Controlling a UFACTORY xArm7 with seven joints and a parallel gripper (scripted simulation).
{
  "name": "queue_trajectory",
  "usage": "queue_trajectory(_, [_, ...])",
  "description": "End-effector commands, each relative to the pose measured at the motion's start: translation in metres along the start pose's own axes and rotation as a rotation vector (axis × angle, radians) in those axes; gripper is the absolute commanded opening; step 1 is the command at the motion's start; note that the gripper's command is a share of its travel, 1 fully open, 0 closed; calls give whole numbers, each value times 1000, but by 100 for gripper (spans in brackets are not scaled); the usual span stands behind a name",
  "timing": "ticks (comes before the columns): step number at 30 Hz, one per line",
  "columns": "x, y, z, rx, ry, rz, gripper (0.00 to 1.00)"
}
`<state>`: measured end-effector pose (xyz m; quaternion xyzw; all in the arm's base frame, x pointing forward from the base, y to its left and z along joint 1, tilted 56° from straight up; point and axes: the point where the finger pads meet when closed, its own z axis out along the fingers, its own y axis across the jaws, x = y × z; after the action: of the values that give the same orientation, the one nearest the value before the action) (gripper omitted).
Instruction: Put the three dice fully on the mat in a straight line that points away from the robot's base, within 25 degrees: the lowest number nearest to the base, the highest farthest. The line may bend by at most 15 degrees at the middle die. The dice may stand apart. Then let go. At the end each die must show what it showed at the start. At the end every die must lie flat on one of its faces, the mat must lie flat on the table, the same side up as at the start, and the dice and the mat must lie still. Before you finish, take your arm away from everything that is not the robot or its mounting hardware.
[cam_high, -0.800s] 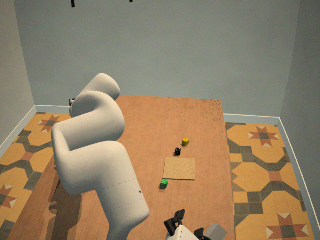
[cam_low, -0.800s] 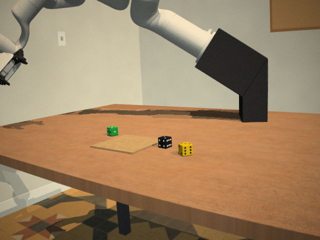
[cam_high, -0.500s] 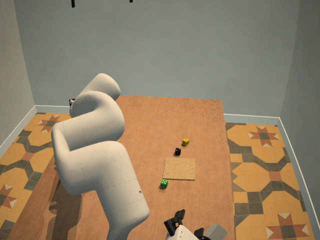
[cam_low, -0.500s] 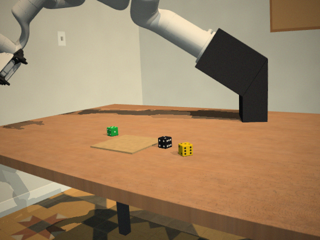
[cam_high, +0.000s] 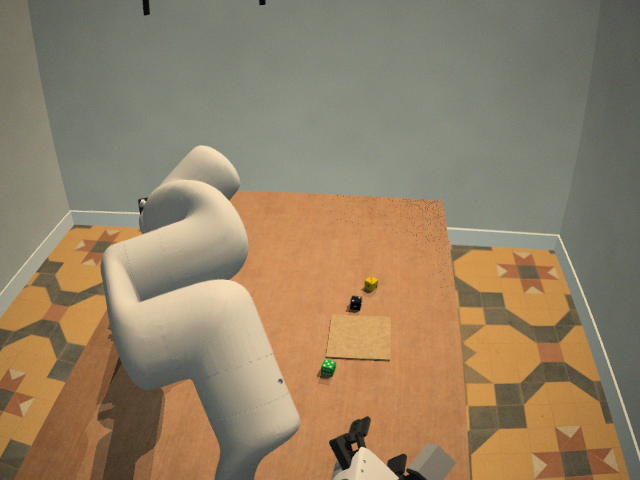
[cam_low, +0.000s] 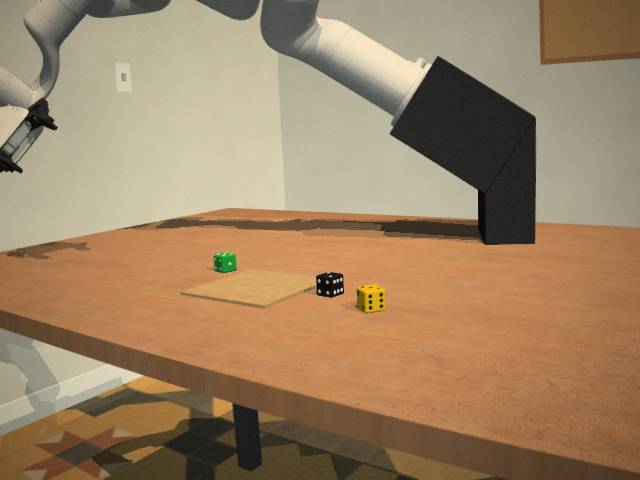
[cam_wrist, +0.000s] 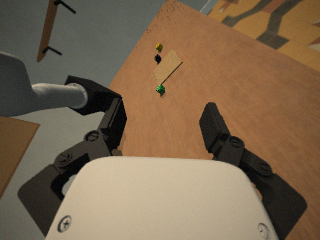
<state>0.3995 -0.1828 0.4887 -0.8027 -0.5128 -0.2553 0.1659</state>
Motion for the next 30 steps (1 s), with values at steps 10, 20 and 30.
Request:
queue_trajectory(10, [-6,-4,60,2,-154,97,100])
queue_trajectory(20, [-8,-10,94,-14,-270,116,100])
queue_trajectory(30, [-8,-10,94,-14,-270,116,100])
